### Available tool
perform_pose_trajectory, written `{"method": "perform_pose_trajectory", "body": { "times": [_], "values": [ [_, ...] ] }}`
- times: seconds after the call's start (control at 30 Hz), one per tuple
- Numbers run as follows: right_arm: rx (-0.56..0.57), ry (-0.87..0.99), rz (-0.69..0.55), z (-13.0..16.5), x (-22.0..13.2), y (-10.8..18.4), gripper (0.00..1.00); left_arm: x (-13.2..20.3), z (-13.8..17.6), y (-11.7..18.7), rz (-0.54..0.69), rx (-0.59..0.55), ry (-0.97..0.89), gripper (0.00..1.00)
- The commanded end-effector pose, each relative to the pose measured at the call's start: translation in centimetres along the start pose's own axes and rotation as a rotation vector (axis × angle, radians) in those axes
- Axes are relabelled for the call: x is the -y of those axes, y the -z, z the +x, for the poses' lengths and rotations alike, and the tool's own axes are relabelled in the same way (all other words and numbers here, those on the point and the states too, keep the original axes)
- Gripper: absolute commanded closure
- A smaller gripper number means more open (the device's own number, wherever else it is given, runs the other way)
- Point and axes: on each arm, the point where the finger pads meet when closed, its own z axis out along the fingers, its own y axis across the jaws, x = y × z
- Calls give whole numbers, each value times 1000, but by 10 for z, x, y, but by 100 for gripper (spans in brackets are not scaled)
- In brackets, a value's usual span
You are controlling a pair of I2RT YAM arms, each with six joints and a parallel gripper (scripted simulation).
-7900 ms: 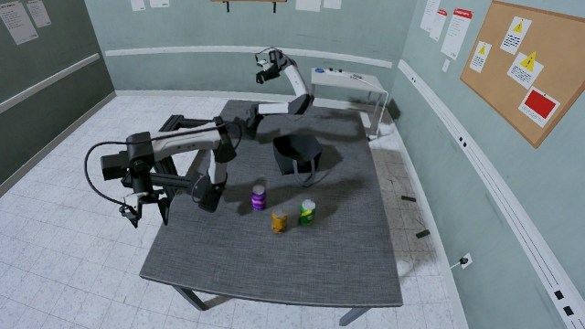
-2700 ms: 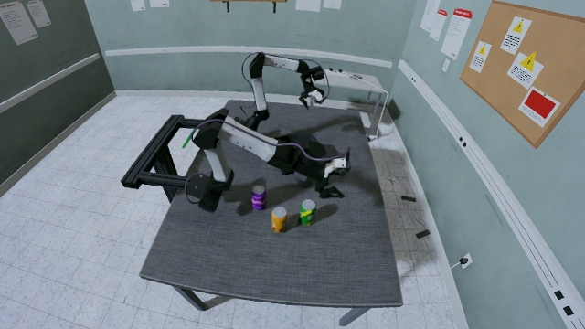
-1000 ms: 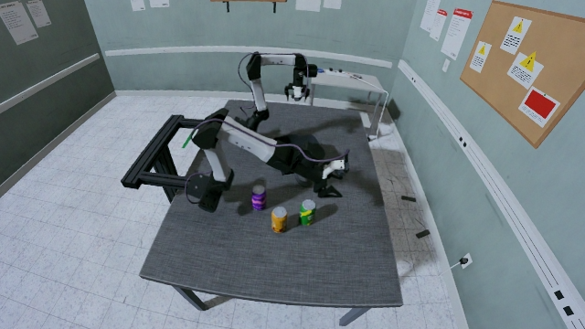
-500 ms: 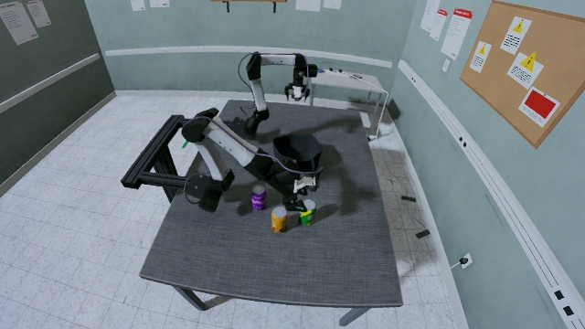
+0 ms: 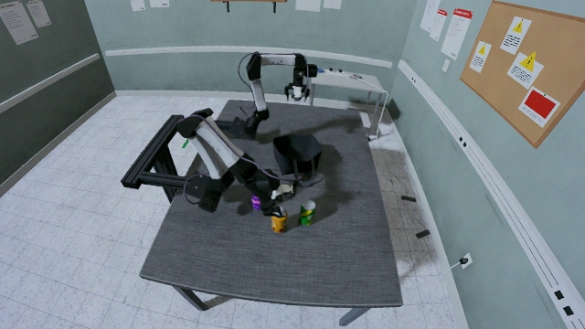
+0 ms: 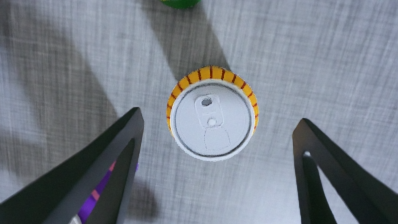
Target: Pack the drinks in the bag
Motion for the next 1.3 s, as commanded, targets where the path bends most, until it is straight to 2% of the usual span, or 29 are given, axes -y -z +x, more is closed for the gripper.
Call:
{"method": "perform_pose_trajectory", "body": {
  "times": [0.0,0.07,0.1,0.13,0.17,0.33,1.27],
  "values": [
    [4,21,-29,3,-6,5,16,-3,0,-1,-13,-6,3,0],
    [73,33,10,-21,5,9,16,-3,0,-1,-13,-6,3,0],
    [58,16,7,-18,4,9,16,-3,0,-1,-13,-6,3,0],
    [-40,-18,-40,12,-9,-2,16,-3,0,-1,-13,-6,3,0],
    [-46,-19,-44,14,-10,-3,16,-3,0,-1,-13,-6,3,0],
    [-1,-6,-4,-1,-1,0,16,-3,0,-1,-13,-6,3,0],
    [30,22,12,19,1,-37,16,-3,0,-1,-13,-6,3,0]
  ]
}}
